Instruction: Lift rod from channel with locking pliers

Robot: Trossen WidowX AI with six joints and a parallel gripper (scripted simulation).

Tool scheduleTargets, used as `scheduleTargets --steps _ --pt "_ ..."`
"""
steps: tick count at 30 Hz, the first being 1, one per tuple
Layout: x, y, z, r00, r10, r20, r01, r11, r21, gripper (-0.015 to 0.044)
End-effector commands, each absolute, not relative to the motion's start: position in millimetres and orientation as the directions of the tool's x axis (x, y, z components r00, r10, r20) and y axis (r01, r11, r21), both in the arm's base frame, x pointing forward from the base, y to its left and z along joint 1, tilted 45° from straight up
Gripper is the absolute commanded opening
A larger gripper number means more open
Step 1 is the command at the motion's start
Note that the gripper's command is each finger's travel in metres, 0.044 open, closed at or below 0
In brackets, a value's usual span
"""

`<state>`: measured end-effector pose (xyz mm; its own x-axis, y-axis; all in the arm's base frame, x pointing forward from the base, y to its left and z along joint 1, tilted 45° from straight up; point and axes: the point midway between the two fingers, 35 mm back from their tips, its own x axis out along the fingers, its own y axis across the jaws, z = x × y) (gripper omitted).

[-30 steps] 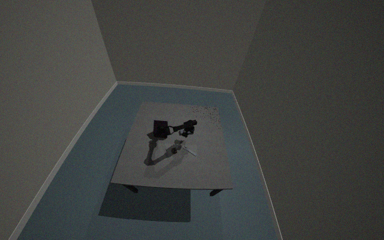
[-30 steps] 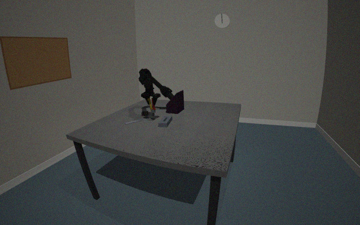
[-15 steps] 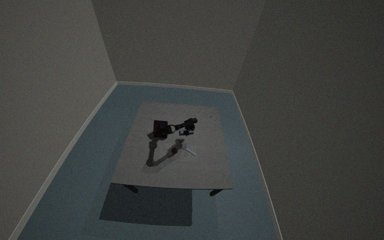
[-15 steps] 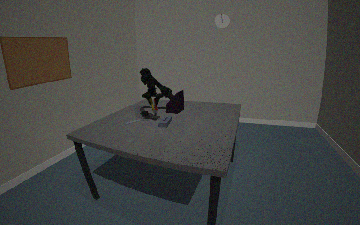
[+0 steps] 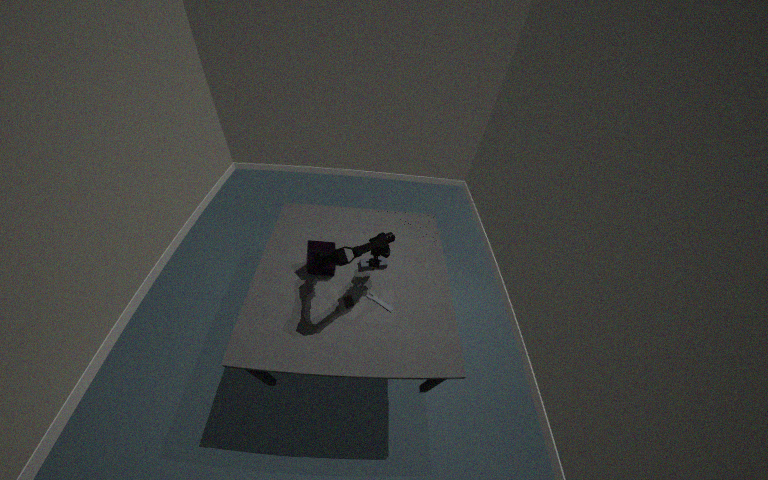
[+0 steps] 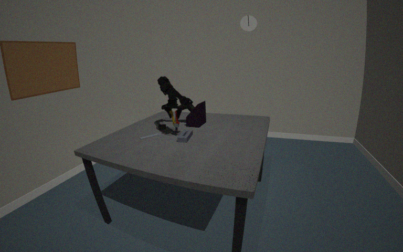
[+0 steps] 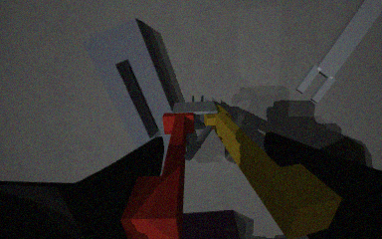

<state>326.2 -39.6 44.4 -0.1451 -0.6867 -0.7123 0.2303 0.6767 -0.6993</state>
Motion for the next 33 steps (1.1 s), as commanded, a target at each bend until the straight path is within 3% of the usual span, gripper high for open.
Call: scheduleTargets --steps 1,33 --pt "330 -33 41 -0.135 -0.684 -0.717 0.208 0.688 -0.696 0.0321" --pt "339 2 0 -0.134 -0.699 -0.702 0.019 0.707 -0.707 0.0321"
